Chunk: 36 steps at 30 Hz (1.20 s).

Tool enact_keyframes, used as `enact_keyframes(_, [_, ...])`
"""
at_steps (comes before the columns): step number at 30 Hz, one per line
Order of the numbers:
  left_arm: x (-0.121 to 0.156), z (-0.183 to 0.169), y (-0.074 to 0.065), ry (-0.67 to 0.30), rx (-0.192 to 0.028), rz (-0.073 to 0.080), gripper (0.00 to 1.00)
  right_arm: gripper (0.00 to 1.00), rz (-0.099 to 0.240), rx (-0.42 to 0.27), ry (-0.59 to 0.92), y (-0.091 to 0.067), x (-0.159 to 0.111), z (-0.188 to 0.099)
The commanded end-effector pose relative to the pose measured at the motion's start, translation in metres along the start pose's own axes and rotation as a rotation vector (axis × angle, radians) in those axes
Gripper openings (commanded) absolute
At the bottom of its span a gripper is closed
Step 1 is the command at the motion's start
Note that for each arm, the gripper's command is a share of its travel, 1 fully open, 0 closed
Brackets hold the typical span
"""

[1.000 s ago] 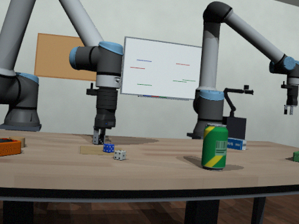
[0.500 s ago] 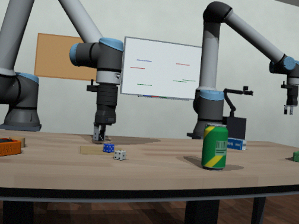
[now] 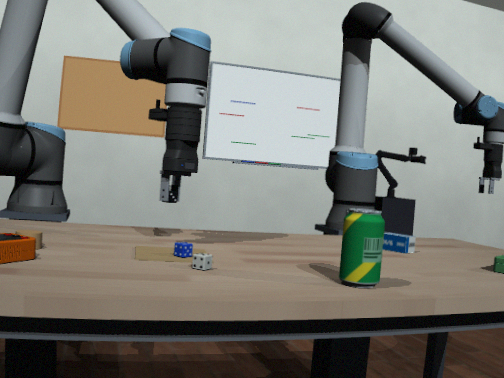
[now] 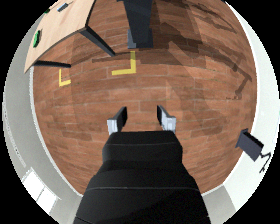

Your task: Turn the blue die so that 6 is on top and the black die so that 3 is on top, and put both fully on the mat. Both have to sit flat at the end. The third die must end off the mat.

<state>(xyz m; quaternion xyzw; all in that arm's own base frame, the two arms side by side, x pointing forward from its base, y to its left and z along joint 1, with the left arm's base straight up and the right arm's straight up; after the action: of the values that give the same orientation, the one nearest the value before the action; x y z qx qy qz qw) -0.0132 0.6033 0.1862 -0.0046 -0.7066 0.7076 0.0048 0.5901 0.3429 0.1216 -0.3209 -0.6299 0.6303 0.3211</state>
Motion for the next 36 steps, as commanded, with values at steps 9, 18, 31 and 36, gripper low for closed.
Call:
enact_keyframes(9, [0.0,-0.001,-0.001,0.0,-0.002,0.0,1.0,0.49,0.0,-0.001,0.01,-0.009,0.0,-0.001])
enact_keyframes(18, [0.0,-0.001,-0.001,0.0,-0.002,0.0,1.0,0.49,0.0,-0.001,0.137,0.003,-0.001,-0.008])
enact_keyframes(31, [0.0,-0.001,-0.001,0.0,-0.002,0.0,1.0,0.49,0.002,-0.054,0.136,0.003,-0.001,-0.007])
enact_keyframes(36, [0.0,-0.001,-0.001,0.0,-0.002,0.0,1.0,0.49,0.003,-0.094,0.136,0.003,-0.001,-0.006])
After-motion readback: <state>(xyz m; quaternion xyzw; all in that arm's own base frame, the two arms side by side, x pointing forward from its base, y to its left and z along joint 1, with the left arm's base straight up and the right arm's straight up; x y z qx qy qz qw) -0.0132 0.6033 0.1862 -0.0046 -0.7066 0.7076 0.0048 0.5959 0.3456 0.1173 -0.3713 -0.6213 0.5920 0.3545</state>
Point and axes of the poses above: on each arm, the point where the finger pads meet when closed, its own y axis out along the fingers, its own x axis across the jaws, z = x × y, the point moved 1 cm from there along -y, back along the fingers, and after that the axes turned 2 degrees about y, right-handed, at the moved point
